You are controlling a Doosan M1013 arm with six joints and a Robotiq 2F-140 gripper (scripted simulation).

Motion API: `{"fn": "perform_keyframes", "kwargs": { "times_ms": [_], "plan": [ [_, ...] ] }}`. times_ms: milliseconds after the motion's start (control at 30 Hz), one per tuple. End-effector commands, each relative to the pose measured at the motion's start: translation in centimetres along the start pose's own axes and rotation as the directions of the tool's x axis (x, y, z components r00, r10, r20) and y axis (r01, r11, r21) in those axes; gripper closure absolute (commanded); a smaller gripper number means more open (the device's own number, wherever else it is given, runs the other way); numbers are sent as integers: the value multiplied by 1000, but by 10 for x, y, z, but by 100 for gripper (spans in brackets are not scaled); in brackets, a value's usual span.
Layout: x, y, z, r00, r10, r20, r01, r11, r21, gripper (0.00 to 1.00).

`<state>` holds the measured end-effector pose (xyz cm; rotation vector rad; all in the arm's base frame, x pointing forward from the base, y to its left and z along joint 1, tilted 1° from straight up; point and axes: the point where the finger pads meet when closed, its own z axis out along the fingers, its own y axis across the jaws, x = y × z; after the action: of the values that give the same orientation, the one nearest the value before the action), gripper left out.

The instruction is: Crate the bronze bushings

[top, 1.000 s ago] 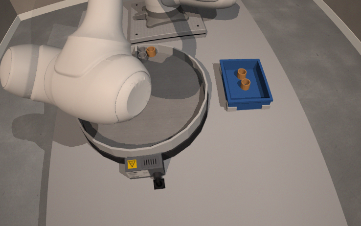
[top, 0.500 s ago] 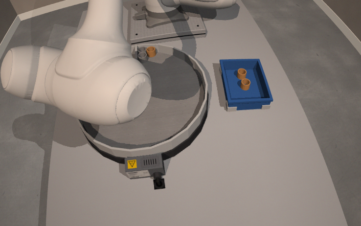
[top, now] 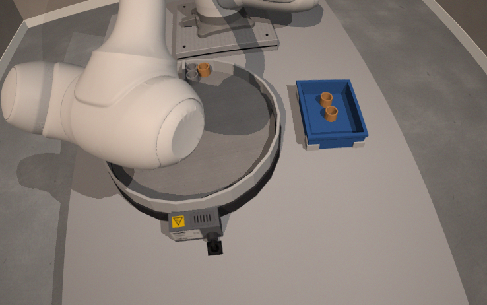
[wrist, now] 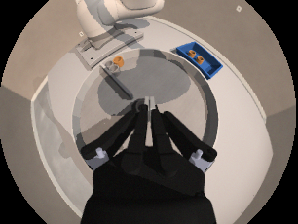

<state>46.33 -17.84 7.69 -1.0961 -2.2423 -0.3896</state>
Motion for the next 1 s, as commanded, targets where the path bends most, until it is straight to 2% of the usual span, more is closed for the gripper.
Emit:
{"fn": "perform_keyframes", "kwargs": {
  "times_ms": [0, 633, 667, 967],
  "plan": [
    [0, 0, 0, 1000, 0, 0, 0, 1000, 0, 100],
    [0, 0, 0, 1000, 0, 0, 0, 1000, 0, 100],
    [0, 0, 0, 1000, 0, 0, 0, 1000, 0, 93],
    [0, 0, 0, 1000, 0, 0, 0, 1000, 0, 93]
  ]
}}
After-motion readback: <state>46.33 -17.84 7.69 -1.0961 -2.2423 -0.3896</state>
